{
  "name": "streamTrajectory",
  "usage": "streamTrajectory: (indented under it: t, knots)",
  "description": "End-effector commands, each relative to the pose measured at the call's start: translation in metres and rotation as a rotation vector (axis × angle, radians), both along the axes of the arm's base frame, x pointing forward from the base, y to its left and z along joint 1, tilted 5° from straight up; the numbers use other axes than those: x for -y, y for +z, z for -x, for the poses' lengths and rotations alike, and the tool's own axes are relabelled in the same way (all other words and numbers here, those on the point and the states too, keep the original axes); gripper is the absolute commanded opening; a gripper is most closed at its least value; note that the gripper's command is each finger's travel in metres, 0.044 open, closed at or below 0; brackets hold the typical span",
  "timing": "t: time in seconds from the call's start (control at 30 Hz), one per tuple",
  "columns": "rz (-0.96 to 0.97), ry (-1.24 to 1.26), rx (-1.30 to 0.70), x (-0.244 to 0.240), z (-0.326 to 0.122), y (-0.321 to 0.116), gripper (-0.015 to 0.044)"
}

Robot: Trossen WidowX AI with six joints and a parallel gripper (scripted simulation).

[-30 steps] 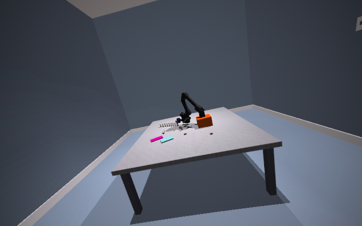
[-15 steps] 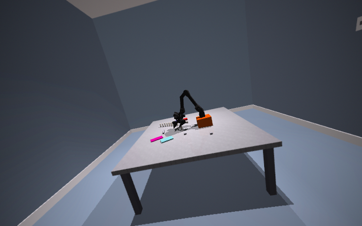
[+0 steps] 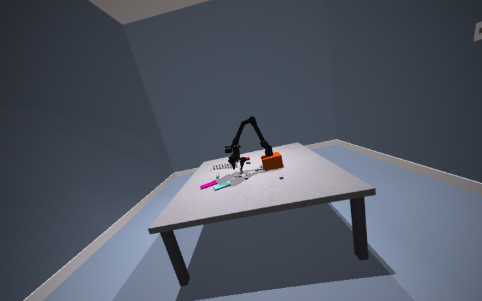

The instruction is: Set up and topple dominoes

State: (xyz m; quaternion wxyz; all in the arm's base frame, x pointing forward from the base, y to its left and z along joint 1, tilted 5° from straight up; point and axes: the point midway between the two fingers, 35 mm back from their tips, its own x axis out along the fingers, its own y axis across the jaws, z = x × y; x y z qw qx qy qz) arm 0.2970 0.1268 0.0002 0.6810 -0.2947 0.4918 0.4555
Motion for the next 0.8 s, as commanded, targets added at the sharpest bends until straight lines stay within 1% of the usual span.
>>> streamTrajectory:
  t: [0.0, 0.37, 0.43, 0.57, 0.77]
  knots:
    - [0.397, 0.080, -0.013, 0.018, 0.024, 0.056, 0.0440]
    - [0.397, 0.080, -0.013, 0.018, 0.024, 0.054, 0.0440]
    - [0.397, 0.080, -0.013, 0.018, 0.022, 0.040, 0.0440]
    - [0.398, 0.081, -0.014, 0.021, 0.019, -0.002, 0.0440]
    - [0.398, 0.081, -0.014, 0.022, 0.019, -0.010, 0.0440]
